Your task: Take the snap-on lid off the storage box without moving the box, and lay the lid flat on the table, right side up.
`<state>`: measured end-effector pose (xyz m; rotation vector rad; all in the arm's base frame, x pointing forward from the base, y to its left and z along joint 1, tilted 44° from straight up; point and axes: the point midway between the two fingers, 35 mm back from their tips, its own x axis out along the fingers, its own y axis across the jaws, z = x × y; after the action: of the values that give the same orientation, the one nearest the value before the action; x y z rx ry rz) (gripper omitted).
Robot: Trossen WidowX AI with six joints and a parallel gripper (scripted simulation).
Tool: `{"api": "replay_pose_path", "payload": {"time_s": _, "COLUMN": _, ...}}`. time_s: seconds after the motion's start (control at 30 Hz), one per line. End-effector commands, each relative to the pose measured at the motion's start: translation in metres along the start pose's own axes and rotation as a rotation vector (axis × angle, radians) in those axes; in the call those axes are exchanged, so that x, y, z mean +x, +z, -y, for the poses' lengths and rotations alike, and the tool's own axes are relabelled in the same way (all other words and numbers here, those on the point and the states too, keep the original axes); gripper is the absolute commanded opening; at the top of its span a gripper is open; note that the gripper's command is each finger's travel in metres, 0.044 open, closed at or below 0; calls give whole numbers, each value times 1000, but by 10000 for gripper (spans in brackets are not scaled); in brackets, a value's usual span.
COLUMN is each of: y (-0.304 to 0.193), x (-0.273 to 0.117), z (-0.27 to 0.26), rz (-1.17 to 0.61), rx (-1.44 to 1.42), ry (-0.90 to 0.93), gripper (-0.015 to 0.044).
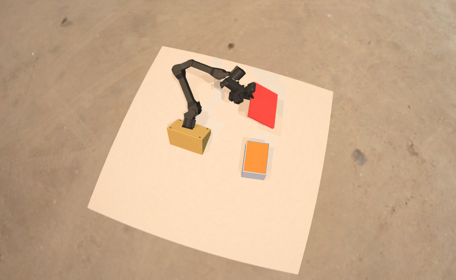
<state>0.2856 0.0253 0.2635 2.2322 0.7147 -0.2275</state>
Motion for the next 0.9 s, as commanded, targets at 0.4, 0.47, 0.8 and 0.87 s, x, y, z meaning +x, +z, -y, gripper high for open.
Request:
{"api": "replay_pose_path", "payload": {"time_s": 0.4, "y": -37, "x": -5, "z": -4, "rz": -3, "rx": -7, "ry": 21, "gripper": 0}}
{"api": "replay_pose_path", "payload": {"time_s": 0.47, "y": -41, "x": -5, "z": -4, "rz": -3, "rx": -7, "ry": 21, "gripper": 0}}
{"api": "replay_pose_path", "payload": {"time_s": 0.8, "y": -61, "x": -7, "z": -3, "rz": -4, "rx": -7, "ry": 22, "gripper": 0}}
{"api": "replay_pose_path", "payload": {"time_s": 0.87, "y": -65, "x": -7, "z": -3, "rz": -5, "rx": -7, "ry": 22, "gripper": 0}}
